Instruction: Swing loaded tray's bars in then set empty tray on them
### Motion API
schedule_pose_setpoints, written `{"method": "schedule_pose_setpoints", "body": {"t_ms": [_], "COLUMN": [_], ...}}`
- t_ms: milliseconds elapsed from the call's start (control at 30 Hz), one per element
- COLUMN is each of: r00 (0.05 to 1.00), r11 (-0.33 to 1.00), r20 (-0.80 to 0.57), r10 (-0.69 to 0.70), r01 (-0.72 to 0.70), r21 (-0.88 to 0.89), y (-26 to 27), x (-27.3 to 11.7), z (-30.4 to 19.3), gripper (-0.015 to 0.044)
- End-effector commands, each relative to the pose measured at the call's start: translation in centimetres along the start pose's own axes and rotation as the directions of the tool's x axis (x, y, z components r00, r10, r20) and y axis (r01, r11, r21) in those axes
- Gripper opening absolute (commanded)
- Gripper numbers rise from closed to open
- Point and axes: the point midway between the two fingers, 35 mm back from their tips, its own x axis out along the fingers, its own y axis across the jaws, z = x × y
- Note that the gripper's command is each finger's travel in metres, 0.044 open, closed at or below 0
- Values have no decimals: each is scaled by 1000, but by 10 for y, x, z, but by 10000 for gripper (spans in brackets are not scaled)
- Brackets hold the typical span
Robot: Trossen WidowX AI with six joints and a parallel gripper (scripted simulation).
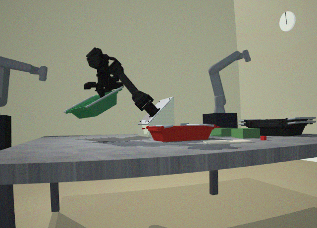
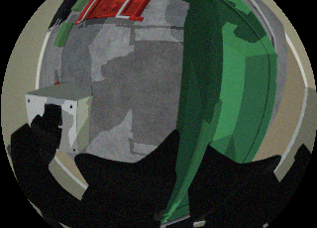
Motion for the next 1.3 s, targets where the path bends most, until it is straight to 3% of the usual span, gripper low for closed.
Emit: {"method": "schedule_pose_setpoints", "body": {"t_ms": [0, 633, 1267], "r00": [1000, 999, 999], "r11": [999, 940, 798], "r20": [11, 19, 6], "r10": [-5, 38, 49], "r01": [5, -30, -35], "r21": [-49, -339, -601], "y": [-3, 15, 58], "x": [-1, 7, 9], "z": [14, 91, 164], "gripper": [0, 0, 0]}}
